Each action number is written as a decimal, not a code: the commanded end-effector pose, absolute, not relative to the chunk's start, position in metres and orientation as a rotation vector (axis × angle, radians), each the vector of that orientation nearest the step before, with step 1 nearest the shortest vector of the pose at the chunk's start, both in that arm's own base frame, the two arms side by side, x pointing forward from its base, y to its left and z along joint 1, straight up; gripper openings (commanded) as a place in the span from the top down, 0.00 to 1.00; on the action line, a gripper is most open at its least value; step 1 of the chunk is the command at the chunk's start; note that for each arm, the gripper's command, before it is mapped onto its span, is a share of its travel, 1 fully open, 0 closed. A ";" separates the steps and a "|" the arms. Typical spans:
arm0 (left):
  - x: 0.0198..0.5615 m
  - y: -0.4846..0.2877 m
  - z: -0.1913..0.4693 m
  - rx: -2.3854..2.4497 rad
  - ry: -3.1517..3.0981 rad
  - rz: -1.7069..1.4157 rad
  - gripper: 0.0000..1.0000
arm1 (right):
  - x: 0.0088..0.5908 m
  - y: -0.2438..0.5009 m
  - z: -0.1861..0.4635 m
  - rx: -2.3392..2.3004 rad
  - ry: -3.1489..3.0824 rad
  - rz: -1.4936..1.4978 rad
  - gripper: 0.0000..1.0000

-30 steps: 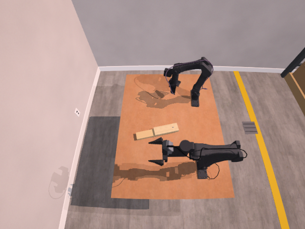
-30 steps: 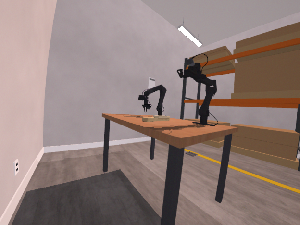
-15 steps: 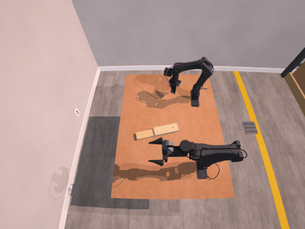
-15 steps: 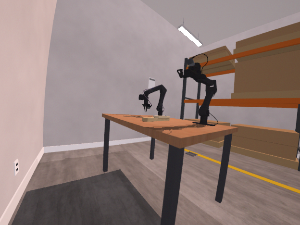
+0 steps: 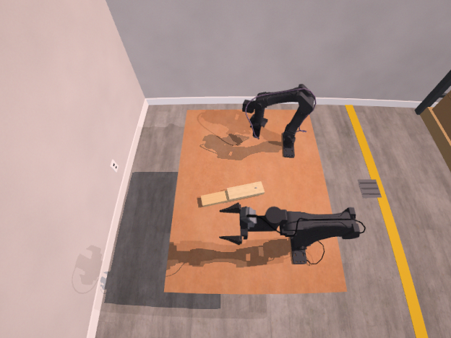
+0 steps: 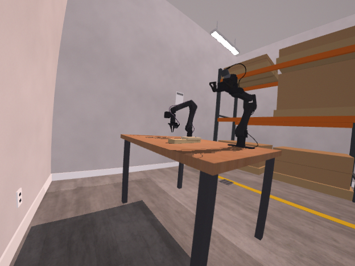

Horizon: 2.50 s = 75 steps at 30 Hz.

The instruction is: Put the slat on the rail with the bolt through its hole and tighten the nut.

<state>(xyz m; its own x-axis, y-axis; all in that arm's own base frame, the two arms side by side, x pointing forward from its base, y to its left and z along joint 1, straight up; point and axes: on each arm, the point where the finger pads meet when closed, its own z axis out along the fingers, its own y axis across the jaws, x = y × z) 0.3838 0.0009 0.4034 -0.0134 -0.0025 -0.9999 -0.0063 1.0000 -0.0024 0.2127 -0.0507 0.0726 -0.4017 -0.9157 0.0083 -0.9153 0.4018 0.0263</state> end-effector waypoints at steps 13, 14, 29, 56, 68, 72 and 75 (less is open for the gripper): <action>0.381 0.001 0.412 0.000 1.558 0.000 0.00 | 0.259 -0.005 0.097 2.105 -2.344 0.002 0.88; 0.381 0.001 0.412 0.000 1.558 0.000 0.00 | 0.261 0.000 0.097 2.132 -2.320 0.002 0.88; 0.381 0.001 0.412 0.000 1.558 0.000 0.00 | 0.287 0.058 0.105 2.441 -1.993 0.002 0.88; 0.381 0.001 0.412 0.000 1.558 0.000 0.00 | 0.296 0.180 0.109 2.857 -1.333 0.001 0.88; 0.381 0.001 0.412 0.000 1.558 0.000 0.00 | 0.286 0.229 0.108 2.967 -1.067 0.001 0.88; 0.381 0.001 0.412 0.000 1.558 0.000 0.00 | 0.279 0.248 0.107 3.003 -0.961 0.001 0.88; 0.381 0.001 0.412 0.000 1.558 0.000 0.00 | 0.274 0.261 0.106 3.027 -0.882 0.001 0.88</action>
<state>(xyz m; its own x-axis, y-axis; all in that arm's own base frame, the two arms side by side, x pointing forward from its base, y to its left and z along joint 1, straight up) 0.3838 0.0009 0.4034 -0.0134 -0.0025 -0.9999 -0.0063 1.0000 -0.0024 0.2786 0.2486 0.0984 0.8117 -0.5841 0.0056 -0.5840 -0.8117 -0.0087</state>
